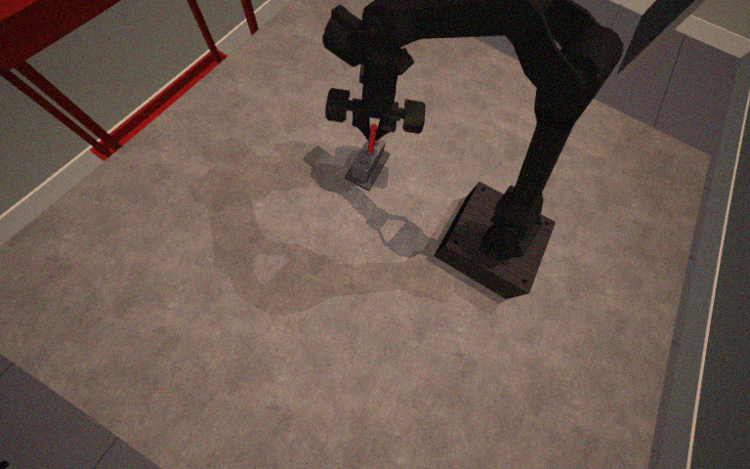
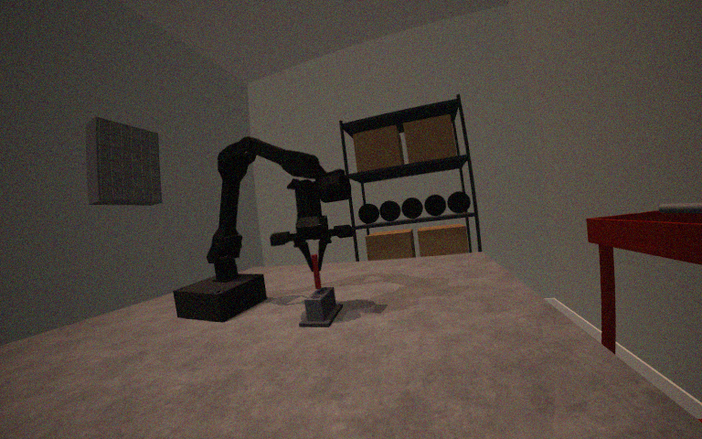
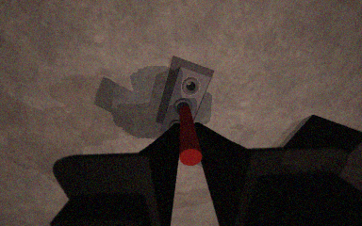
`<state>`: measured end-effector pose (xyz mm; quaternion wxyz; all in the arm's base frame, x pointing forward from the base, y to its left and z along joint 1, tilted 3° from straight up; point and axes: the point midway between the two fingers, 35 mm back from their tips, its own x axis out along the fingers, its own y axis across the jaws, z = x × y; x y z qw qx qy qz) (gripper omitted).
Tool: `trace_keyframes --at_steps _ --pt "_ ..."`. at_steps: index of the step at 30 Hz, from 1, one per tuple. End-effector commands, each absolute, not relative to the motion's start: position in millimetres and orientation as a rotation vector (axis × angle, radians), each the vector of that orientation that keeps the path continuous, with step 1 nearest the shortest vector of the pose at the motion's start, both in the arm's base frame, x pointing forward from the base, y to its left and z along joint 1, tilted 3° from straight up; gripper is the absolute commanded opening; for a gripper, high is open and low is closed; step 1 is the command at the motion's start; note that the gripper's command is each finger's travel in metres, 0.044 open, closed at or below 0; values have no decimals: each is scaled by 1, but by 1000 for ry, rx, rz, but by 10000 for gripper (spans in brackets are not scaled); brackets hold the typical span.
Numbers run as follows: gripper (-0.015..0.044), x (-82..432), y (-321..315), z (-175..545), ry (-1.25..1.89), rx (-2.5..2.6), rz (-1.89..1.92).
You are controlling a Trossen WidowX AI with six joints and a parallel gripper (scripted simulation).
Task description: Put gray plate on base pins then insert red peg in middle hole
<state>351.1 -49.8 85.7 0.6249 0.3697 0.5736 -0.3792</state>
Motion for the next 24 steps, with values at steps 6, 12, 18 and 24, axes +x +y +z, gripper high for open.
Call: trace_keyframes --at_steps 6,12,18,24 --pt "0 351 -50 87 1313 847 -867" --pt "0 351 -50 86 1316 848 -870" --pt "0 353 -52 86 1316 848 -870" --pt "0 354 -51 86 1316 848 -870"
